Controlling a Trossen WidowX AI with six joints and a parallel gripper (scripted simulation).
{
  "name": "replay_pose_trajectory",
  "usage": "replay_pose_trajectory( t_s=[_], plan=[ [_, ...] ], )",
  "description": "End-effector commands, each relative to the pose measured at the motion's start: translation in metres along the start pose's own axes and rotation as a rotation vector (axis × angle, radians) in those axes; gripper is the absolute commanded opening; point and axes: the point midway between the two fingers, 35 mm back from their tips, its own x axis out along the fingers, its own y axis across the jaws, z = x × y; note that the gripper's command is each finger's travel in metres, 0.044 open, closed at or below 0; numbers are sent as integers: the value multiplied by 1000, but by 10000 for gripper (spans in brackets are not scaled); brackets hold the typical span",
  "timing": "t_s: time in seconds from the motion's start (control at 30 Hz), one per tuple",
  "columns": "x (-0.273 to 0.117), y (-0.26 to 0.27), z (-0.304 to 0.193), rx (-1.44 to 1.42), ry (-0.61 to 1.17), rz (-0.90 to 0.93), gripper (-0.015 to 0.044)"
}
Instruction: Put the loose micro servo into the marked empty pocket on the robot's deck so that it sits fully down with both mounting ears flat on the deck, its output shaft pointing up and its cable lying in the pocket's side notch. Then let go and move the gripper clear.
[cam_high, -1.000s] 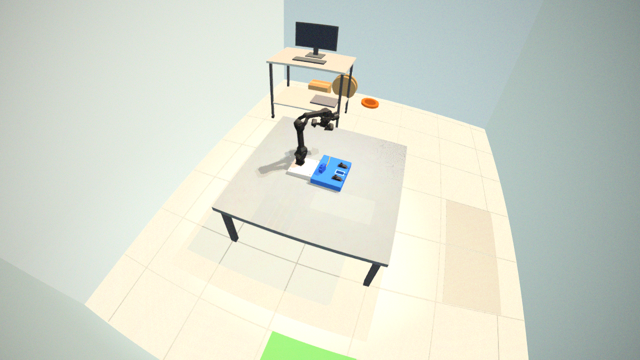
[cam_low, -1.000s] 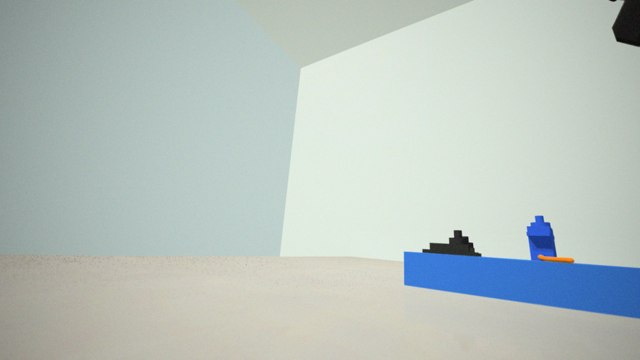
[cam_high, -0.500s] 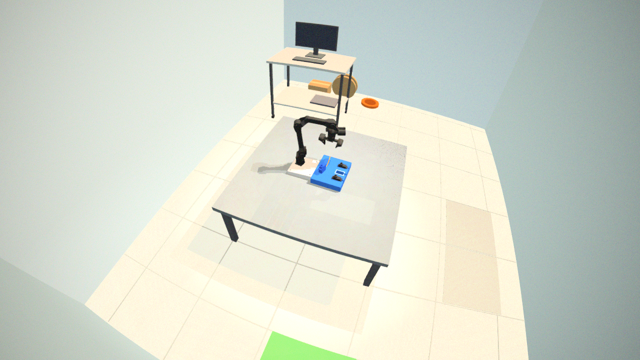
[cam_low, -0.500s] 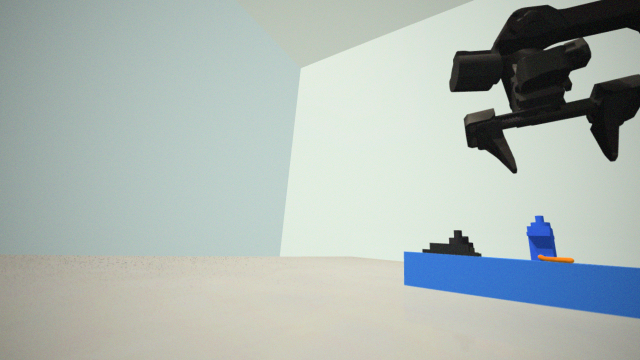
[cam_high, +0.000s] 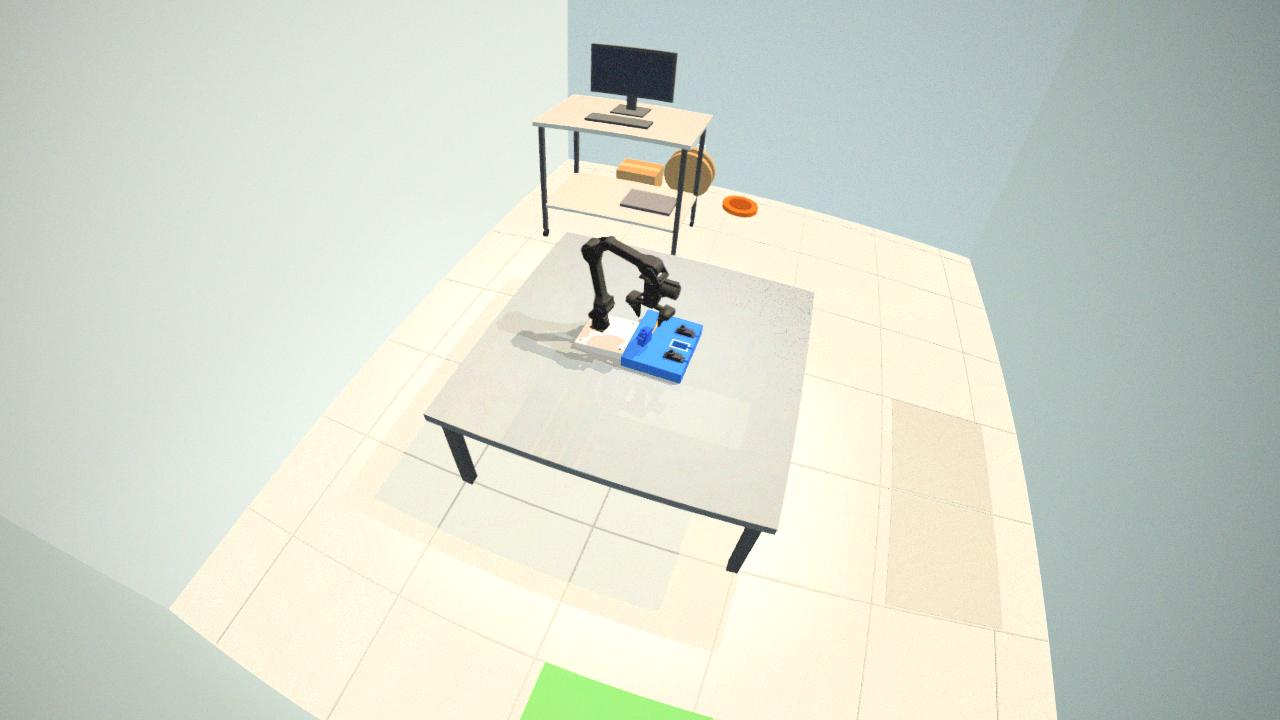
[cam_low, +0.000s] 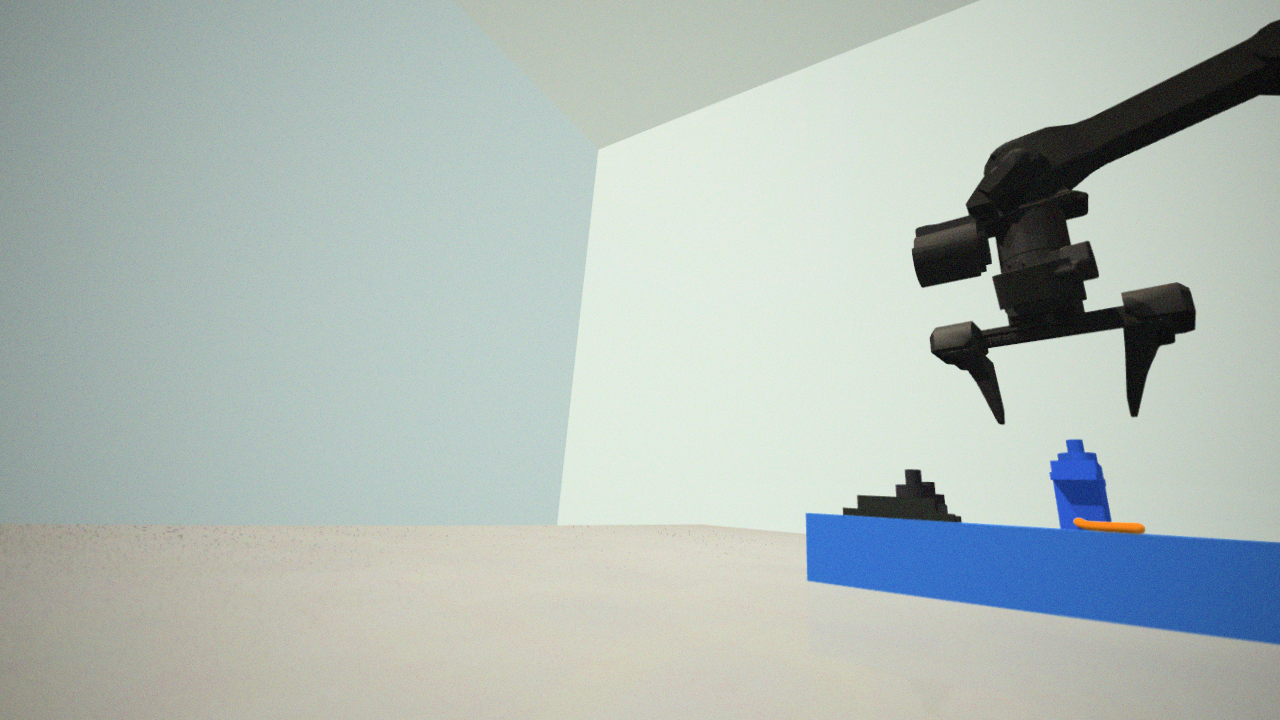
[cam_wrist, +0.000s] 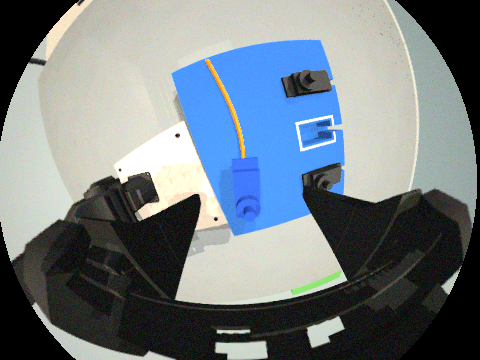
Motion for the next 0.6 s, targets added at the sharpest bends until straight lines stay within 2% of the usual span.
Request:
replay_pose_trajectory(
  t_s=[0.0, 0.17, 0.57],
  plan=[
    [6, 1, -3, -3, 9, 1, 440],
    [25, 2, -3, -4, 9, 1, 440],
    [39, 2, -4, -4, 9, 1, 440]
  ],
)
